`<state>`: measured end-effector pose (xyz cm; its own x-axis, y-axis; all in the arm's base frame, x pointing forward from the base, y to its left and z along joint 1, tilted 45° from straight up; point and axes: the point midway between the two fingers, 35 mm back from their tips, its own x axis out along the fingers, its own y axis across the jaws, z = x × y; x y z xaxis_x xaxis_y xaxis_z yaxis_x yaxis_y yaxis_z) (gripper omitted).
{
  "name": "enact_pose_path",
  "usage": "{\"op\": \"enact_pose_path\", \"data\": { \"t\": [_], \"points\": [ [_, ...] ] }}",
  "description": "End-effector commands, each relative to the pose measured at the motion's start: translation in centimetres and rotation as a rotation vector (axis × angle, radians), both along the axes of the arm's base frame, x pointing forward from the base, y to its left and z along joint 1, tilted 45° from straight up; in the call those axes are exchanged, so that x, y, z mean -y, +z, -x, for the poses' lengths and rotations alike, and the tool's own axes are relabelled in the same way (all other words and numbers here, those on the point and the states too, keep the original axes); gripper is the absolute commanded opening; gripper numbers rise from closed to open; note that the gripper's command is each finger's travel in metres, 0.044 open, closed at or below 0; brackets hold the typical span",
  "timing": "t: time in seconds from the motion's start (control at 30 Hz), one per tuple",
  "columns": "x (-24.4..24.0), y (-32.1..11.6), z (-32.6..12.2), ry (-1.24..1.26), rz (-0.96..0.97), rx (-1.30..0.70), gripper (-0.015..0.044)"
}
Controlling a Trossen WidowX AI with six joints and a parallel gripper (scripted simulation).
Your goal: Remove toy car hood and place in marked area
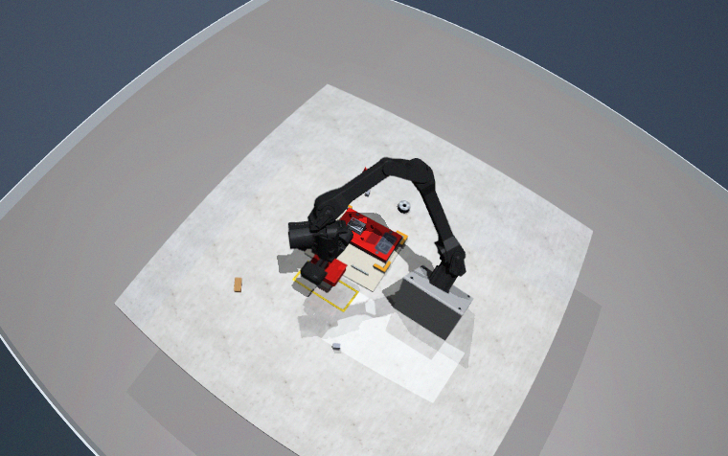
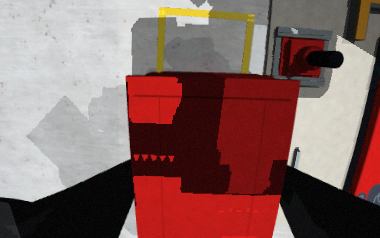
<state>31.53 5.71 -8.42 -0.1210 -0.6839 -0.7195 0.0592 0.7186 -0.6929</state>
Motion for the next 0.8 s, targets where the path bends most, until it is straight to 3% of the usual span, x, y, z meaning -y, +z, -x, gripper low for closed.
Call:
{"op": "enact_pose_path", "data": {
  "t": [0.0, 0.77],
  "points": [
    [-0.2, -0.2, 0.0, -0.011, -0.002, 0.009, 0.0000],
    [1.0, -1.6, 0.0, -0.011, -0.003, 0.009, 0.0000]
  ]
}}
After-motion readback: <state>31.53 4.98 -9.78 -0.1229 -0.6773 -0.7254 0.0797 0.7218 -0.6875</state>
